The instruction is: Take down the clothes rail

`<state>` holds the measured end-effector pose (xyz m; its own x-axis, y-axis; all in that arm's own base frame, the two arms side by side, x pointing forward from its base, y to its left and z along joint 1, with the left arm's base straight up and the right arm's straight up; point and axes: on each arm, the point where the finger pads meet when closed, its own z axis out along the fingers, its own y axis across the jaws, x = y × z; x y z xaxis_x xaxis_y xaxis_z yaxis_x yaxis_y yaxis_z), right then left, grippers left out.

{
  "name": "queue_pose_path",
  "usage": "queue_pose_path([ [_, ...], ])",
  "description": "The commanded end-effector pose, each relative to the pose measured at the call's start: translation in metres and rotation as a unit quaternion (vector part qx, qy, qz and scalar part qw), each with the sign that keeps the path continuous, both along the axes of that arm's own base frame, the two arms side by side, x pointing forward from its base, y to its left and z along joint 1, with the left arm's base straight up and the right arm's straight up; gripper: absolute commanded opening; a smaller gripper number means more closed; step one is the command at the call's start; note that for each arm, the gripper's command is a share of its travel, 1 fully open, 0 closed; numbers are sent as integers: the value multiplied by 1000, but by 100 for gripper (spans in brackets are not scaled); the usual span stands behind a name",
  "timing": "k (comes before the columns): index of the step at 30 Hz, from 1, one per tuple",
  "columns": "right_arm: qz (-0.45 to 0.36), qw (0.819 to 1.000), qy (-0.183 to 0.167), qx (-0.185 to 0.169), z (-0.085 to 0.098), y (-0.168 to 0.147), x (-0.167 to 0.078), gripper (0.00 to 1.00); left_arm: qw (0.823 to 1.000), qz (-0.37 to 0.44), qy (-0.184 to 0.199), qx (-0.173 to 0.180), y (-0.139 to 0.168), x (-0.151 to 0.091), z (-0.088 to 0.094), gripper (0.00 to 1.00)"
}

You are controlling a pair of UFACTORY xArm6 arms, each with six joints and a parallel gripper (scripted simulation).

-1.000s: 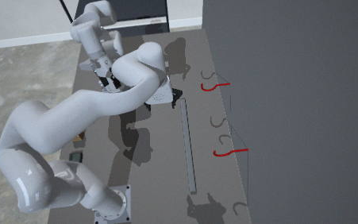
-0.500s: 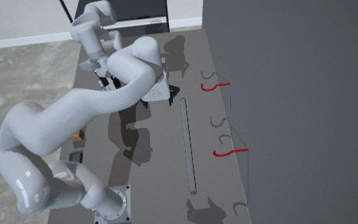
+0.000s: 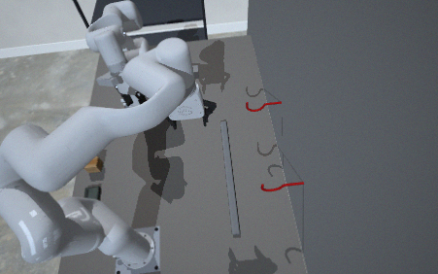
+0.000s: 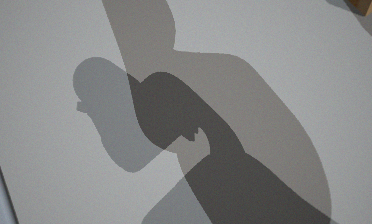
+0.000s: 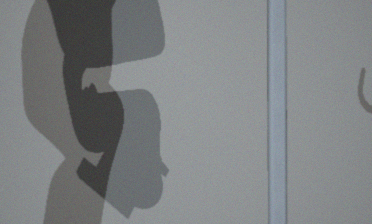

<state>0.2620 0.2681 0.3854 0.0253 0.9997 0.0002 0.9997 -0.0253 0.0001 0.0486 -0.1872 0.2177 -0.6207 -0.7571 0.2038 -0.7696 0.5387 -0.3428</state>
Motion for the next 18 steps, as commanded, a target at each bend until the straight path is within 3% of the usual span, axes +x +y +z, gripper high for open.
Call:
queue_pose_path([
  [1,0,1000,-1,1,9,0,-4,100,1000,0,0,-1,0,0,1,100],
  [18,0,1000,-1,1,25,0,-11,100,1000,0,0,-1,0,0,1,100],
])
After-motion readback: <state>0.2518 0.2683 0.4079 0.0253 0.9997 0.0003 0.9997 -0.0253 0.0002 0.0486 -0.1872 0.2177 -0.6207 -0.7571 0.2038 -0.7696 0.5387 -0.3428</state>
